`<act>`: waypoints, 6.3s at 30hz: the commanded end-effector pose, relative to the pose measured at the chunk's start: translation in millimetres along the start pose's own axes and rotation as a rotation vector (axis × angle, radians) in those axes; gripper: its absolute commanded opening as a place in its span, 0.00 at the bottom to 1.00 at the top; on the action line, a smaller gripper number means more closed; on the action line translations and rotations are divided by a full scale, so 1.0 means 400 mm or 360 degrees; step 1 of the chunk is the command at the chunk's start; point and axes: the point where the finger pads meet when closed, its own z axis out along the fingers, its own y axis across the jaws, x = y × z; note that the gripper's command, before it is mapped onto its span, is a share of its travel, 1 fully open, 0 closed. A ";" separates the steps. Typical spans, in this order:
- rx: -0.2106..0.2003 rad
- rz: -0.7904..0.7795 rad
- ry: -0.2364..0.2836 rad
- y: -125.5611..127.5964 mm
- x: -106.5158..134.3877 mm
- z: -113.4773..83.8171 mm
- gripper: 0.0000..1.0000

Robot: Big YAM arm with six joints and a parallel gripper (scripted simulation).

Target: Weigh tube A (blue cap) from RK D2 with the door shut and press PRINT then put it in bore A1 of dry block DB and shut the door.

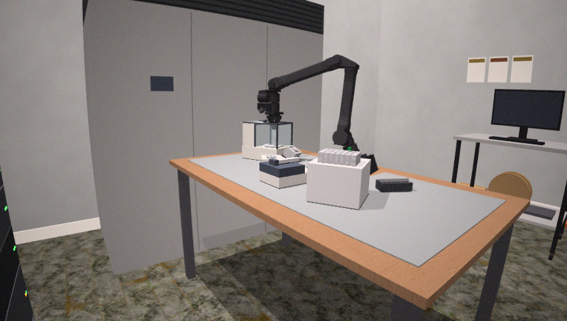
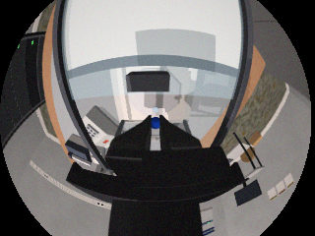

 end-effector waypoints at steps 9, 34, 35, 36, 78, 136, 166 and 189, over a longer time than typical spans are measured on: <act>-0.0009 0.0011 -0.0090 0.009 -0.041 -0.101 0.09; -0.0009 0.0010 -0.0085 0.009 -0.036 -0.194 0.09; -0.0009 0.0011 -0.0092 0.008 -0.035 -0.202 0.09; -0.0009 0.0011 -0.0097 0.008 -0.034 -0.210 0.09; -0.0021 -0.0149 -0.0126 0.065 -0.032 -0.256 0.09; -0.0053 -0.0959 -0.0086 0.633 0.361 0.046 0.09; -0.0029 -0.1018 -0.0035 0.627 0.388 0.072 0.09; -0.0028 -0.1018 -0.0036 0.624 0.384 0.072 0.09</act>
